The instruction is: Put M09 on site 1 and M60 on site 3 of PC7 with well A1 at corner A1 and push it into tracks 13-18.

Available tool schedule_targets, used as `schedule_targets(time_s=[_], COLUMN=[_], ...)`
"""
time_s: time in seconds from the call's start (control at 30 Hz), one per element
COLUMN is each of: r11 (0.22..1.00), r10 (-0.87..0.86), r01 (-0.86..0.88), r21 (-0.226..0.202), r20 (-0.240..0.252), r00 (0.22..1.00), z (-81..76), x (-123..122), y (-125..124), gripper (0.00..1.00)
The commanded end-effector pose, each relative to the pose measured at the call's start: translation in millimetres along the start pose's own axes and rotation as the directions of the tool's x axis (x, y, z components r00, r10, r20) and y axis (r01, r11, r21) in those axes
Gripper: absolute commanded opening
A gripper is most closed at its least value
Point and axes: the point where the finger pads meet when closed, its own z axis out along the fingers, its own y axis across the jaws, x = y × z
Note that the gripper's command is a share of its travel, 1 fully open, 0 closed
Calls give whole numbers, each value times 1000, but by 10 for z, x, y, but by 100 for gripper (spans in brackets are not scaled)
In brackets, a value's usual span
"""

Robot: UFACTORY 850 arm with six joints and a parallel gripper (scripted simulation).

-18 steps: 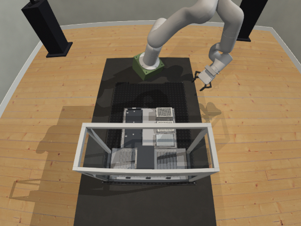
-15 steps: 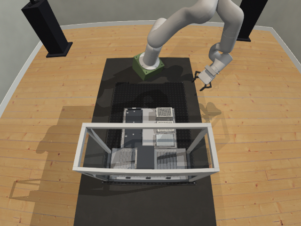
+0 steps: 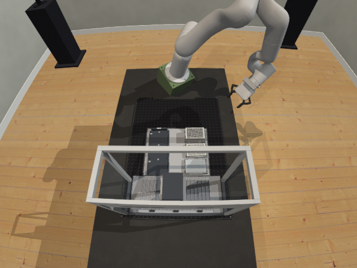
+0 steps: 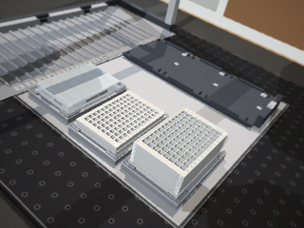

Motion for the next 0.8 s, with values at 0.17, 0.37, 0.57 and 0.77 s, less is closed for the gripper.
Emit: schedule_targets(time_s=[0.17,0.37,0.57,0.77], r11=[986,971,948,923], r10=[-4,8,42,95], r01=[23,34,47,57], r21=[-167,-236,-316,-382], r20=[111,174,269,368], r00=[994,985,962,925], z=[301,438,634,806], x=[13,13,14,25], y=[24,23,-16,-82], gripper=[100,100,100,100])
